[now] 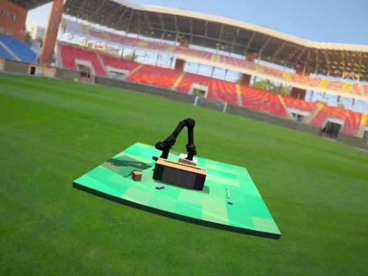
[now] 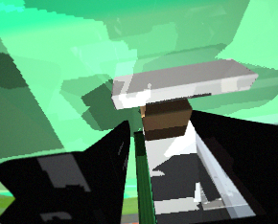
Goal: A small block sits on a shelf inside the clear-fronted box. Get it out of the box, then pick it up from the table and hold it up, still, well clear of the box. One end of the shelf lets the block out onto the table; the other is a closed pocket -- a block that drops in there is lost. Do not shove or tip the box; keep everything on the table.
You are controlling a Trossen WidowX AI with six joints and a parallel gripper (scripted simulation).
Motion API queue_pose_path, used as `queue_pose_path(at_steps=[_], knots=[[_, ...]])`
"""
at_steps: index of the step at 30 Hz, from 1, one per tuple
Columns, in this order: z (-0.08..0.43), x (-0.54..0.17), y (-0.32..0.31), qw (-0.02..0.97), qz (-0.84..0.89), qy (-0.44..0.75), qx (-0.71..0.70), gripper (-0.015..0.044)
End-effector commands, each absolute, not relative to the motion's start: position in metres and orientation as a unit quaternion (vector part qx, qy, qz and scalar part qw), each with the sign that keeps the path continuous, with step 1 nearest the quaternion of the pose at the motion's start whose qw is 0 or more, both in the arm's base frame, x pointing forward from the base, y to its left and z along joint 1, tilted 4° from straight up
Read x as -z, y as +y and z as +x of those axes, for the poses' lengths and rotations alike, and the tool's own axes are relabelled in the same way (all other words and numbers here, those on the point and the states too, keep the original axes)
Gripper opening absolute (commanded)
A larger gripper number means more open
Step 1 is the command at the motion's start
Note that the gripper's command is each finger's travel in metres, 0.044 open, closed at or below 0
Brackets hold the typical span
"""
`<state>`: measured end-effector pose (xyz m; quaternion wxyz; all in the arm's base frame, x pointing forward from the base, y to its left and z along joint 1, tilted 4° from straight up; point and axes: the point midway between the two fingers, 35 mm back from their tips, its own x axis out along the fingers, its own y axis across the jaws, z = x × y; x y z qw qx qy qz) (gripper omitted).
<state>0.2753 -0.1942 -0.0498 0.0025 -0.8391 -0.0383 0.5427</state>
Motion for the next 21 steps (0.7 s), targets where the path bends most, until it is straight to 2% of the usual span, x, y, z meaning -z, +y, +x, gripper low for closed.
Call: queue_pose_path(at_steps=[1,8,11,14,21], knots=[[0.275,0.054,-0.193,0.005,-0.839,-0.037,-0.543,0.0285],[0.275,0.054,-0.193,0.005,-0.839,-0.037,-0.543,0.0101],[0.275,0.054,-0.193,0.005,-0.839,-0.037,-0.543,0.0081],[0.28,0.046,-0.199,-0.014,-0.846,-0.03,-0.532,0.0003],[0.279,0.02,-0.199,-0.006,-0.843,-0.034,-0.537,0.0]])
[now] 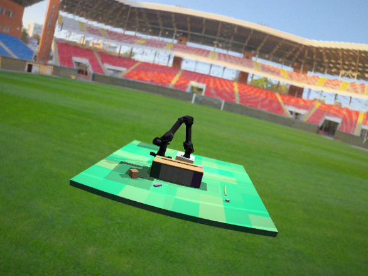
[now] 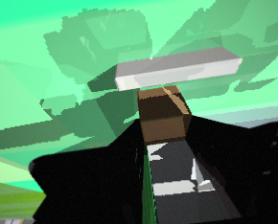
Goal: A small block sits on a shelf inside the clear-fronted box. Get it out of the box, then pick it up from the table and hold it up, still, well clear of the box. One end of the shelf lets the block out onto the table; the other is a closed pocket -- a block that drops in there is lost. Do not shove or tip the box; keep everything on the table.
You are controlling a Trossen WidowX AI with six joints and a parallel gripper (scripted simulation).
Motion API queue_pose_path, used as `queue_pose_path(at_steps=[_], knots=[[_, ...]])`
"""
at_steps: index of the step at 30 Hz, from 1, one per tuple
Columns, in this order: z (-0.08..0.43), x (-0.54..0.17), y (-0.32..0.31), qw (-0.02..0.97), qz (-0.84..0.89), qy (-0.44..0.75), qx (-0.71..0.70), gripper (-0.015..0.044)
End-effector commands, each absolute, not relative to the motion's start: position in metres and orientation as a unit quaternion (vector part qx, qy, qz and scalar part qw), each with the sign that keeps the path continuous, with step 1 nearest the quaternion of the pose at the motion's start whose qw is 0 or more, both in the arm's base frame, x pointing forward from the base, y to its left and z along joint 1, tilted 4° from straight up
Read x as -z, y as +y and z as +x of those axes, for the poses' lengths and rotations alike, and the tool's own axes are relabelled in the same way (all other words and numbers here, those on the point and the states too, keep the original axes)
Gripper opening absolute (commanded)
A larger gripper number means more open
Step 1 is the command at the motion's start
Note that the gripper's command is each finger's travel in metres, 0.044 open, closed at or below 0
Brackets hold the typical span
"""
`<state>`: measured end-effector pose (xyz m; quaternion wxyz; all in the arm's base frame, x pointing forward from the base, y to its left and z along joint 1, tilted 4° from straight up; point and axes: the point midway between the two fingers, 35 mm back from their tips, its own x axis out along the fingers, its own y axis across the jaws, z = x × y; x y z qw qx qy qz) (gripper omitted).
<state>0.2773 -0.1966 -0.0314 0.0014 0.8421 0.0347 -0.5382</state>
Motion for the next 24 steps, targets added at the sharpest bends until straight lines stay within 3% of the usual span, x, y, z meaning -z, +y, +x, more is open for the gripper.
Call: queue_pose_path(at_steps=[1,10,24], knots=[[0.278,0.015,-0.199,0.004,0.842,0.035,0.538,0.0],[0.274,-0.011,-0.196,-0.006,0.839,0.034,0.543,0.0],[0.263,-0.056,-0.174,-0.061,0.837,-0.059,0.541,0.0]])
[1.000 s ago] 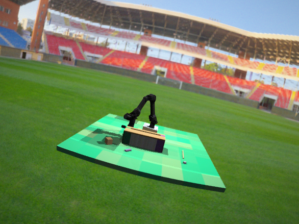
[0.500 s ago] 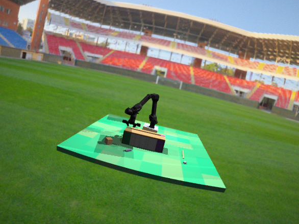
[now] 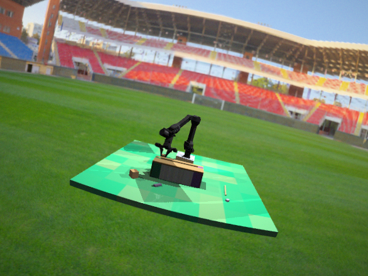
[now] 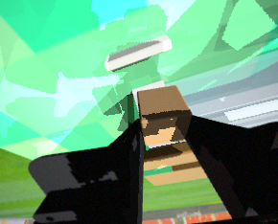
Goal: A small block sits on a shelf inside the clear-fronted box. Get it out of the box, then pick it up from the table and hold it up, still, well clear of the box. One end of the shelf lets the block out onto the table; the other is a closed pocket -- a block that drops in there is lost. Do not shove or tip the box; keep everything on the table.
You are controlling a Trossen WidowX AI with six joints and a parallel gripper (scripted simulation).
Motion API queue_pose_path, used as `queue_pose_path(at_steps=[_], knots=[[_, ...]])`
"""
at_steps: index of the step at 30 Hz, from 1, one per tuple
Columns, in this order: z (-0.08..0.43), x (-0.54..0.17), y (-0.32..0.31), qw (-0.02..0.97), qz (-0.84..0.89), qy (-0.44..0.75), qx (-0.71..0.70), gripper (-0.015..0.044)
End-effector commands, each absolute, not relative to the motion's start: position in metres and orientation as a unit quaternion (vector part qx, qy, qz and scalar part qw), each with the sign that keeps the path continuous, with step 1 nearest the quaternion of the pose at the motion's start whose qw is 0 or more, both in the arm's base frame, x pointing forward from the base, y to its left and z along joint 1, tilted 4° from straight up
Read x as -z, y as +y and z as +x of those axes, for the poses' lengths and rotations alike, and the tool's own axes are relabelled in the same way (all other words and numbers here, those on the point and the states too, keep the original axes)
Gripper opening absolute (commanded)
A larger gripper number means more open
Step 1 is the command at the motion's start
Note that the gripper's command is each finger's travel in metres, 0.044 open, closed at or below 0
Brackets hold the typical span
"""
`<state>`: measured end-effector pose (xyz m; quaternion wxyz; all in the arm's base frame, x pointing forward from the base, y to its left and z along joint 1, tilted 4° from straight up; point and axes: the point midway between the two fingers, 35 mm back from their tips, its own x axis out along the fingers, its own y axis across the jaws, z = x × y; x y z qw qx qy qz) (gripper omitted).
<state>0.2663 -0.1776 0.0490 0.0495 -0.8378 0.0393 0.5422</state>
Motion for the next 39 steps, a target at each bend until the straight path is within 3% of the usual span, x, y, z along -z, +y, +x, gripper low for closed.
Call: queue_pose_path(at_steps=[1,22,39], knots=[[0.261,-0.059,-0.172,0.066,-0.836,0.066,-0.54,0.0],[0.231,-0.111,-0.133,0.147,-0.831,0.195,-0.5,0.0],[0.23,-0.112,-0.132,0.149,-0.831,0.198,-0.498,0.0]])
